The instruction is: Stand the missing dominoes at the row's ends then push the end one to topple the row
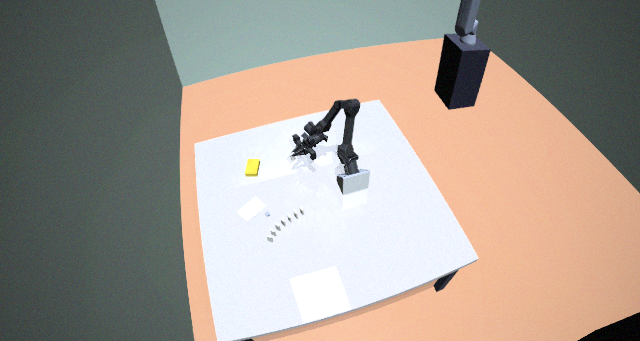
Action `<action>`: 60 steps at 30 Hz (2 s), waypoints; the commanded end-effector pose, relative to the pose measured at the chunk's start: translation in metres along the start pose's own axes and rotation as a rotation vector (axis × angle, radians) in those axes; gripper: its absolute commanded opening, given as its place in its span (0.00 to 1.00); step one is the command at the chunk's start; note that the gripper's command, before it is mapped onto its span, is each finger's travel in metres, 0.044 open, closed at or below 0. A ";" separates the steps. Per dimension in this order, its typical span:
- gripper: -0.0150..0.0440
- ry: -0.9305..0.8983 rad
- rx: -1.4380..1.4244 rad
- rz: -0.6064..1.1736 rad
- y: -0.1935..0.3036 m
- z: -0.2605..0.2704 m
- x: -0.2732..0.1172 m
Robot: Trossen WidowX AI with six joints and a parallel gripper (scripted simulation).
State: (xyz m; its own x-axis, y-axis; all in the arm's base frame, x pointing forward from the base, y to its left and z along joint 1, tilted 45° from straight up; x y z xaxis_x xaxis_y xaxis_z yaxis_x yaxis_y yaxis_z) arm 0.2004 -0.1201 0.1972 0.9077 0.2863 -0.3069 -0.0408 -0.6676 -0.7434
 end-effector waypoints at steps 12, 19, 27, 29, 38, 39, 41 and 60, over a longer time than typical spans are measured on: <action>0.30 -0.004 -0.005 -0.002 0.046 -0.007 0.010; 0.30 -0.004 -0.006 -0.003 0.067 -0.007 0.013; 0.30 -0.003 -0.007 -0.004 0.084 -0.005 0.016; 0.30 -0.003 -0.007 -0.004 0.084 -0.005 0.016; 0.39 -0.003 -0.007 -0.004 0.084 -0.005 0.016; 0.43 -0.003 -0.007 -0.004 0.084 -0.005 0.016; 0.52 -0.003 -0.007 -0.004 0.084 -0.005 0.016; 1.00 -0.003 0.000 0.000 0.035 0.001 0.011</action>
State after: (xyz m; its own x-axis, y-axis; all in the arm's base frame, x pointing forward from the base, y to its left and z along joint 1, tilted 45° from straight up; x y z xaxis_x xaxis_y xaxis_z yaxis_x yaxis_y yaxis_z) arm 0.2114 -0.1522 0.1585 0.9066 0.2920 -0.3045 -0.0328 -0.6708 -0.7409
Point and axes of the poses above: the point midway between the two fingers, 35 mm back from their tips, its own x axis out along the fingers, its own z axis across the jaws, y = z × x, the point moved 6 cm from there along -x, back along the fingers, and after that the axes turned 6 degrees about x, right-handed, at the moved point
